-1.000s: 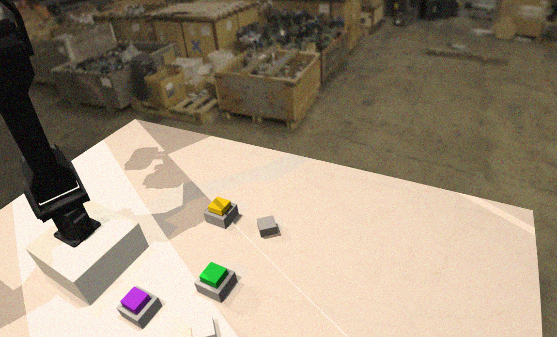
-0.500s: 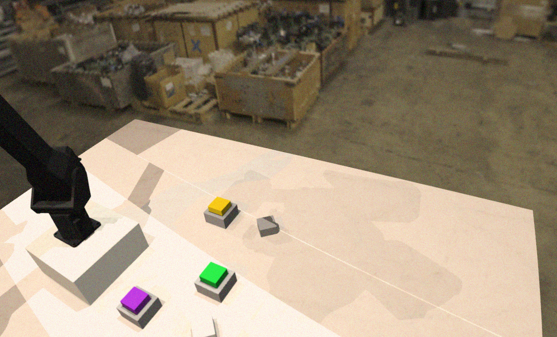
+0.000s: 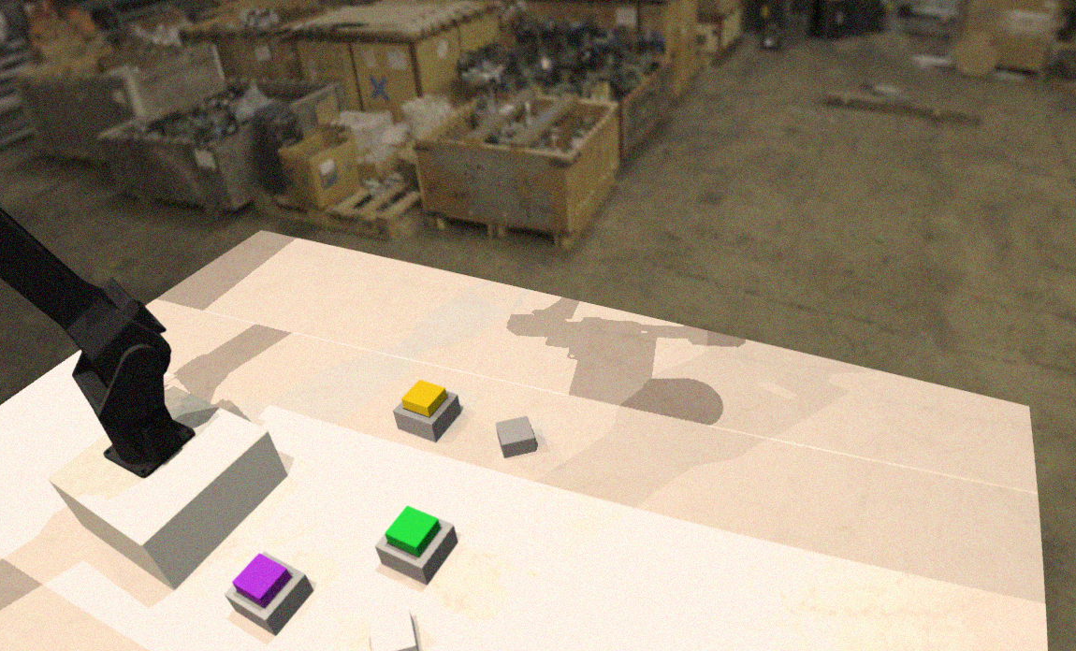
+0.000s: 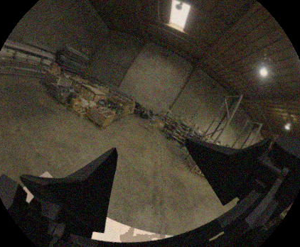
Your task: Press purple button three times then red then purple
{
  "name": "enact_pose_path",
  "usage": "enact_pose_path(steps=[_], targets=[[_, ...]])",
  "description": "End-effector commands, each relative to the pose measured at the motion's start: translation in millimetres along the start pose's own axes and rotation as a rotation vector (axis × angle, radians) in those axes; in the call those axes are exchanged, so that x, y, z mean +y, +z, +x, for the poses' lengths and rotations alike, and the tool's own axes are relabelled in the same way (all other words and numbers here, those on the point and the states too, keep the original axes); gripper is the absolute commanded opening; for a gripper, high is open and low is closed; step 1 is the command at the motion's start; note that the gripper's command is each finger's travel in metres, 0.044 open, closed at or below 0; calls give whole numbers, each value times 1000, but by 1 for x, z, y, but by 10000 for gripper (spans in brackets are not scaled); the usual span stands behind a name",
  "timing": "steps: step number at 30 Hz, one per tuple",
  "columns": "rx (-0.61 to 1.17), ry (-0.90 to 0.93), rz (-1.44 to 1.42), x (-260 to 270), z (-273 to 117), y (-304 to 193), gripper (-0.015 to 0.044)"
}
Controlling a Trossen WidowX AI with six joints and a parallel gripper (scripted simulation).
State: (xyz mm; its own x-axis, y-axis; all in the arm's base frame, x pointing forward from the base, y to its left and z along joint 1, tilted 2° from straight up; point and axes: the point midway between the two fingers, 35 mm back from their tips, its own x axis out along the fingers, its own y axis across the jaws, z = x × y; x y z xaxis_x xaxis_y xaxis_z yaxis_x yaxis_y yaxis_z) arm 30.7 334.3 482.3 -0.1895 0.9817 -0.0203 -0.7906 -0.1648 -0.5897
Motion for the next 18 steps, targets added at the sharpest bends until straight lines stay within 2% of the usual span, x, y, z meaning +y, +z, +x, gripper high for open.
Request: enact_pose_path(steps=[1,5,10,18], targets=[[227,-95,127,-22,-14,-74,400],[479,-219,290,-40,-50,-157,400],[775,-392,525,-44,-121,-248,400],[1181,-689,974,6,-260,-343,400]])
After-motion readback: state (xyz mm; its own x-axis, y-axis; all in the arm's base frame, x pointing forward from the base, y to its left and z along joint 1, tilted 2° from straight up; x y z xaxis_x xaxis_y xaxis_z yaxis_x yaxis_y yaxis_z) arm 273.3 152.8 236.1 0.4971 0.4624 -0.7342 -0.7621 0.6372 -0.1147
